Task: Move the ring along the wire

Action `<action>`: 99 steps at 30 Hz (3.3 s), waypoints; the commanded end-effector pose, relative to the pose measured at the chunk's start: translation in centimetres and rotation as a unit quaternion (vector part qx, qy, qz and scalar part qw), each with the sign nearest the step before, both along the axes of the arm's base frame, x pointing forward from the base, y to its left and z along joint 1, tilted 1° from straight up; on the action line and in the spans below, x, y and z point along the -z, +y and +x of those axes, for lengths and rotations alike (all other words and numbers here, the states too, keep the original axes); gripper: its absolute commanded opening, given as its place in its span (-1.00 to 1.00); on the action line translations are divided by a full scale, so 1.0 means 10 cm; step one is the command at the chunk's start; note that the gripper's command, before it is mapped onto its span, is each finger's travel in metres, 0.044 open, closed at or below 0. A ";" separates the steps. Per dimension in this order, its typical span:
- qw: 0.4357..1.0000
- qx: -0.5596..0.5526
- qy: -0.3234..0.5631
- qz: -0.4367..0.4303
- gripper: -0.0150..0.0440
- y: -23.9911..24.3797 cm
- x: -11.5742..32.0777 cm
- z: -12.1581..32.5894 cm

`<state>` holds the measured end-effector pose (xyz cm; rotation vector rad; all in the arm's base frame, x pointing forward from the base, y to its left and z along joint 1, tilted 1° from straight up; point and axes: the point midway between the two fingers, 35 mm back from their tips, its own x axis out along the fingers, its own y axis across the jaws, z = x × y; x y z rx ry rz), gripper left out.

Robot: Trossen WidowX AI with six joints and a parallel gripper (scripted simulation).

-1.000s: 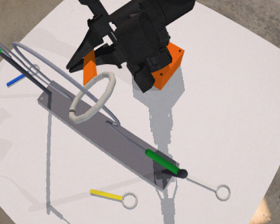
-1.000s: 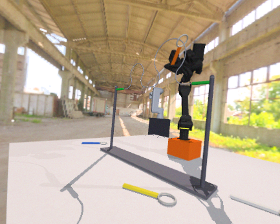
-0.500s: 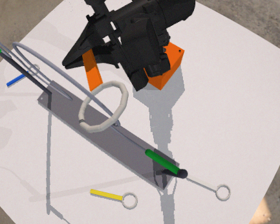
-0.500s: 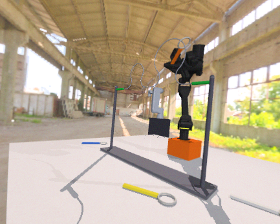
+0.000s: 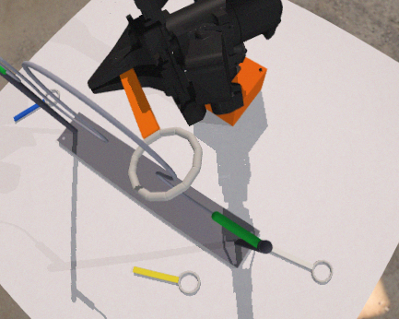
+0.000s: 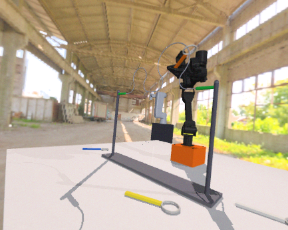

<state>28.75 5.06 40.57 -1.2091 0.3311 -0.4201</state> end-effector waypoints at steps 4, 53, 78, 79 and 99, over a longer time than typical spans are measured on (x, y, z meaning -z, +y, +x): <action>0.999 0.005 0.002 -0.050 -1.00 -0.02 -0.01 -0.01; 0.963 0.013 0.000 -0.271 -1.00 -0.03 -0.15 -0.01; 0.920 0.018 -0.001 -0.392 -1.00 0.00 -0.23 -0.01; 0.918 0.018 -0.001 -0.397 -1.00 0.00 -0.24 -0.01; 0.882 0.021 -0.003 -0.471 -1.00 0.01 -0.26 -0.01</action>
